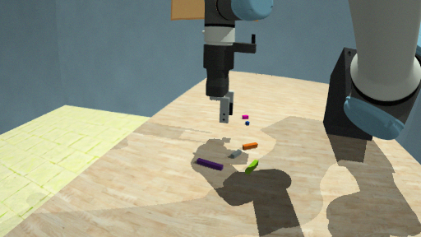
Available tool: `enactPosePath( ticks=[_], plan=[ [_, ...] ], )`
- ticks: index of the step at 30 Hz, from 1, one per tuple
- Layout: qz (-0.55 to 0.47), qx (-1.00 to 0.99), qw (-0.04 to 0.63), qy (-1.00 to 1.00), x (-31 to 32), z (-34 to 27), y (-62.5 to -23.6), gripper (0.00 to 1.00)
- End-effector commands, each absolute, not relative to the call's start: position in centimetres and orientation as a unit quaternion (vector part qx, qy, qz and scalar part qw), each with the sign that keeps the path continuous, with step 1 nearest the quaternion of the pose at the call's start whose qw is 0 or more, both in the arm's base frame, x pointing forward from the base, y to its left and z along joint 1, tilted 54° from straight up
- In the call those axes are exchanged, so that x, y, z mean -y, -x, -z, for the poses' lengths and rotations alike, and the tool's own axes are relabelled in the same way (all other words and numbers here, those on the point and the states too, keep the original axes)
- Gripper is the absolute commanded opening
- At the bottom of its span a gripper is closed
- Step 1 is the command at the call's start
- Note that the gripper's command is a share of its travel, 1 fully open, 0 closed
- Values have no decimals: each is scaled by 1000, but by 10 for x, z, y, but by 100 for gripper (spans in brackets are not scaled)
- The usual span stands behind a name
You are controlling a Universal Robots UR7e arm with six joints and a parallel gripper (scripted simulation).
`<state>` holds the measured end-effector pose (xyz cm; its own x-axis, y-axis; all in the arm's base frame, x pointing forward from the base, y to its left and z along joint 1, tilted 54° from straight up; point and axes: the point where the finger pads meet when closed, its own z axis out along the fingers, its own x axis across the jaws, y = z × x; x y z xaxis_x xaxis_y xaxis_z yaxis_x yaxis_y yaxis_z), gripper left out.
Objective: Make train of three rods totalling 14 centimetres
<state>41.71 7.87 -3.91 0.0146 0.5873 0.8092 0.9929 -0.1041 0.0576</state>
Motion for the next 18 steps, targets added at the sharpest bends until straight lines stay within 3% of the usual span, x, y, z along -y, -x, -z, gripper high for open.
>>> enactPosePath(
  ticks=[1,18],
  plan=[
    [355,605,285,653,-78,39,-417,100],
    [353,600,288,658,-79,39,-417,100]
  ],
)
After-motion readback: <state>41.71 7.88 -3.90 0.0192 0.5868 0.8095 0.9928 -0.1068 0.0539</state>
